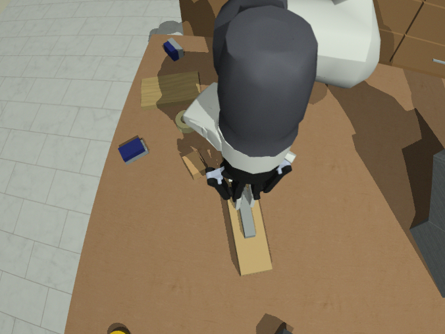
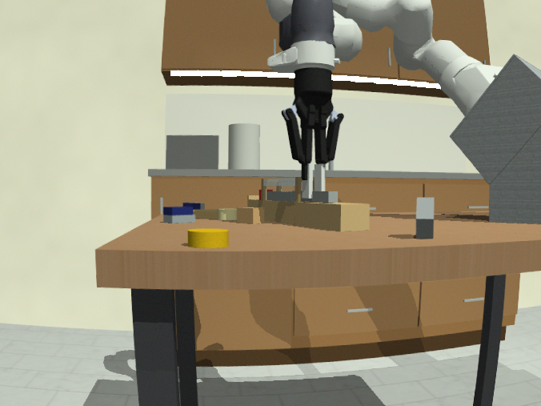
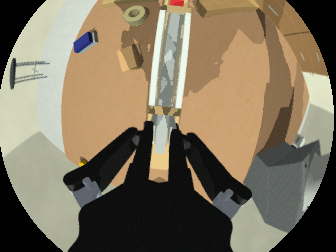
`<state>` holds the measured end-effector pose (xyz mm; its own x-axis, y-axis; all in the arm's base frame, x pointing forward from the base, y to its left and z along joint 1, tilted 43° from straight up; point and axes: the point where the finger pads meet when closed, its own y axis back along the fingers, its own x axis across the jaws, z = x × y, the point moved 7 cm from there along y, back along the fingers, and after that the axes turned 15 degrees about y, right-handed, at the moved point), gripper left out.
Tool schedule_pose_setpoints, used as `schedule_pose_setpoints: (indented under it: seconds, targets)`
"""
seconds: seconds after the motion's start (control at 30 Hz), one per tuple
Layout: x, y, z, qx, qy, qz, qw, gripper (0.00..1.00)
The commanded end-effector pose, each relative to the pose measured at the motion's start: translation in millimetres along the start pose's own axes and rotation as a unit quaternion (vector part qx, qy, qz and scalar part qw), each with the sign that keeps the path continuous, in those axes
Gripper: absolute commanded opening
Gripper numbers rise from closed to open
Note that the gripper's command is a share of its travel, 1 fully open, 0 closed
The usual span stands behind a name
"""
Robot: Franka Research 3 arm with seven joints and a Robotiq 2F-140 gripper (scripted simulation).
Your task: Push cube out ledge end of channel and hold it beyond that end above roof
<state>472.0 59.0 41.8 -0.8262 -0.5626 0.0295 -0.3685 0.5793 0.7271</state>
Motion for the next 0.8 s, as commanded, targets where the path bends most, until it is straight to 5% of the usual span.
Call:
schedule_pose_setpoints:
  seconds: [0.0, 0.23, 0.27, 0.77]
  targets:
    - [-0.4, 1.1, 0.1, -0.002, 0.002, 0.0, 1.0, 0.0]
    - [-0.4, 1.1, 0.1, -0.002, 0.002, 0.0, 1.0, 0.0]
    - [-0.4, 1.1, 0.1, -0.002, 0.002, 0.0, 1.0, 0.23]
    - [-0.4, 1.1, 0.1, -0.002, 0.002, 0.0, 1.0, 0.23]
